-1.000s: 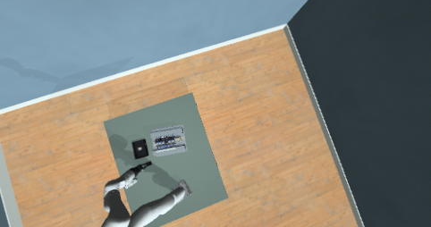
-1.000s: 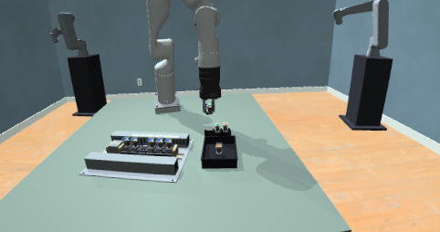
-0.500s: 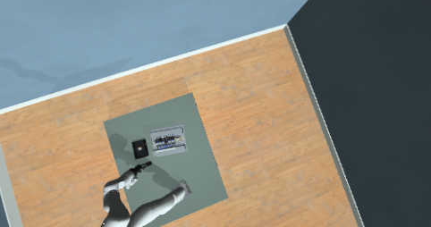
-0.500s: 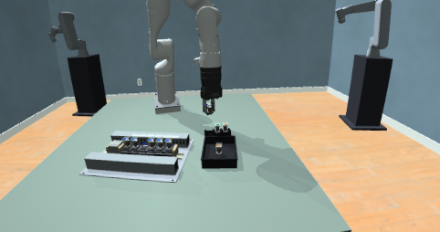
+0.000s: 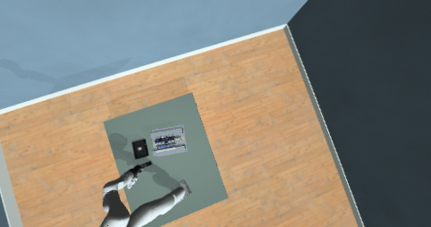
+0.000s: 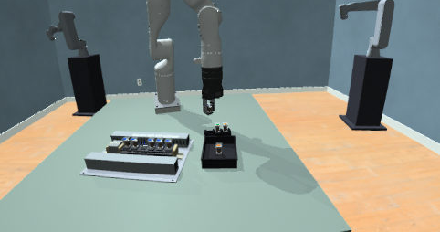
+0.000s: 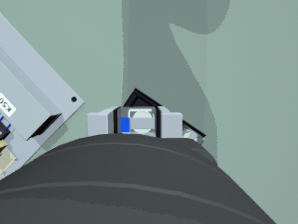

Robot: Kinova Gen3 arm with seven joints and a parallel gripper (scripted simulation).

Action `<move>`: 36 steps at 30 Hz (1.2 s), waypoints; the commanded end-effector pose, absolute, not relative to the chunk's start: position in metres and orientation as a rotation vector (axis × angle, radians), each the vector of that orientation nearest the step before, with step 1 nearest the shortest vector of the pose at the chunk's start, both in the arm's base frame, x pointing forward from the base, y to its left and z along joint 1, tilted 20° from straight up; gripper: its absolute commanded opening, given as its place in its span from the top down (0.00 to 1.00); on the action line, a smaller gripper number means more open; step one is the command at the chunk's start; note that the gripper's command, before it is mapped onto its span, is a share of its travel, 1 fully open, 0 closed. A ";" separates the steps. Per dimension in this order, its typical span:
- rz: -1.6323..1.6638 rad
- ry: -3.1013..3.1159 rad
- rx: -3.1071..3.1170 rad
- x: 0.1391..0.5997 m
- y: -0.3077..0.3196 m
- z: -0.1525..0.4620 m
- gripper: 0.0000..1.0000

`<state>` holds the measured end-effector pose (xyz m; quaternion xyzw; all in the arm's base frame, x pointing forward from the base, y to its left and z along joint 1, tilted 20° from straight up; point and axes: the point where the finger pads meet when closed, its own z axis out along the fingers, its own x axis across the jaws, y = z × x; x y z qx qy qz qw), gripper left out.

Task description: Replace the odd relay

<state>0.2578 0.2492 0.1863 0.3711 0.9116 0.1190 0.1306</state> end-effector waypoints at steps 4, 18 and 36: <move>0.345 2.653 1.062 0.258 0.249 0.187 1.00; 0.333 2.678 0.984 0.258 0.249 0.187 1.00; 0.281 2.757 0.646 0.258 0.250 0.187 1.00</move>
